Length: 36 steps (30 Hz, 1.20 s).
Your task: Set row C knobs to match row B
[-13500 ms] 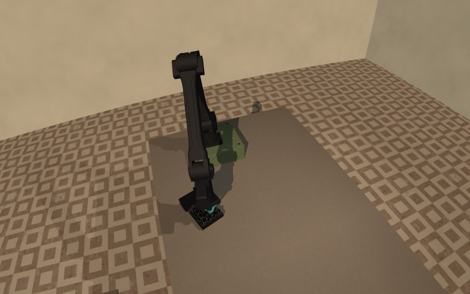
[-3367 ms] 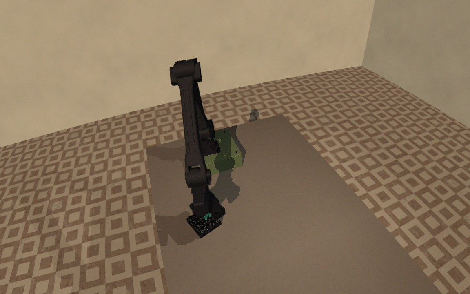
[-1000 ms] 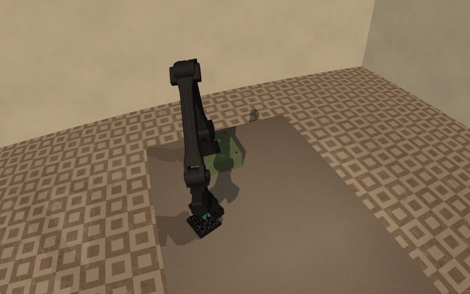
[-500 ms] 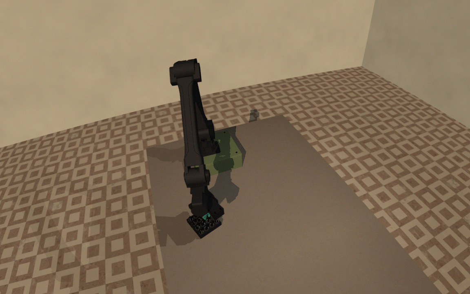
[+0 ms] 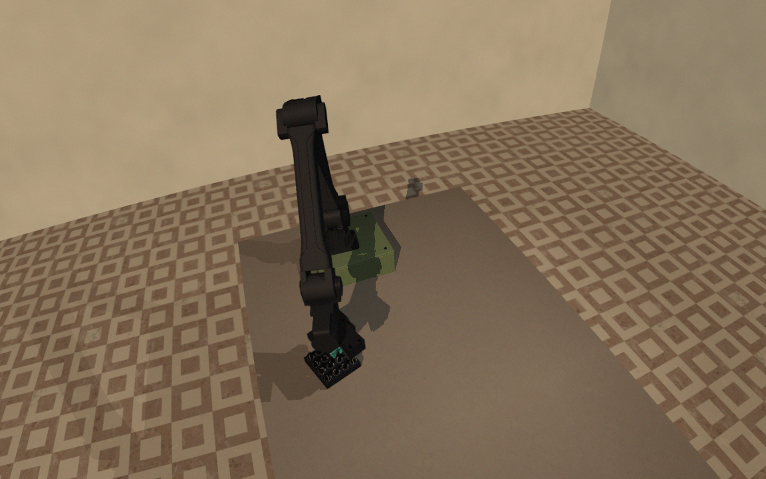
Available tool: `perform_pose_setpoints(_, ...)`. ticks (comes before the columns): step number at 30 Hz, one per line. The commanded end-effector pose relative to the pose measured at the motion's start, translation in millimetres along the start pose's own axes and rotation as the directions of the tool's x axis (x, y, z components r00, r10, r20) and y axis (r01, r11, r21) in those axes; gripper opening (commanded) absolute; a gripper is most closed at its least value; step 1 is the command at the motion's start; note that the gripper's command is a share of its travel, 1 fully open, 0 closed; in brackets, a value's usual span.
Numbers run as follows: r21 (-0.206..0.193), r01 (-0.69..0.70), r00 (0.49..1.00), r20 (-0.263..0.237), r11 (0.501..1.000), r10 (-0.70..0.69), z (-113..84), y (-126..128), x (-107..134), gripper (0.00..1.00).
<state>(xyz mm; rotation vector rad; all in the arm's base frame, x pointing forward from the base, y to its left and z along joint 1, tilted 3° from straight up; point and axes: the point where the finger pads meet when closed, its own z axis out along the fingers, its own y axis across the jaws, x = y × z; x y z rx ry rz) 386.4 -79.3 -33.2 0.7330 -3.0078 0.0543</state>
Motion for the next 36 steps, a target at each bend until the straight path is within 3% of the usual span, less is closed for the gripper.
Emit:
perform_pose_setpoints(1,0.021,-0.002,0.999,0.032,1.000,0.002,-5.7,-10.4,-6.3,0.19)
perform_pose_setpoints(36,0.015,-0.004,1.000,0.024,1.000,0.003,12.4,-9.5,-4.1,0.19)
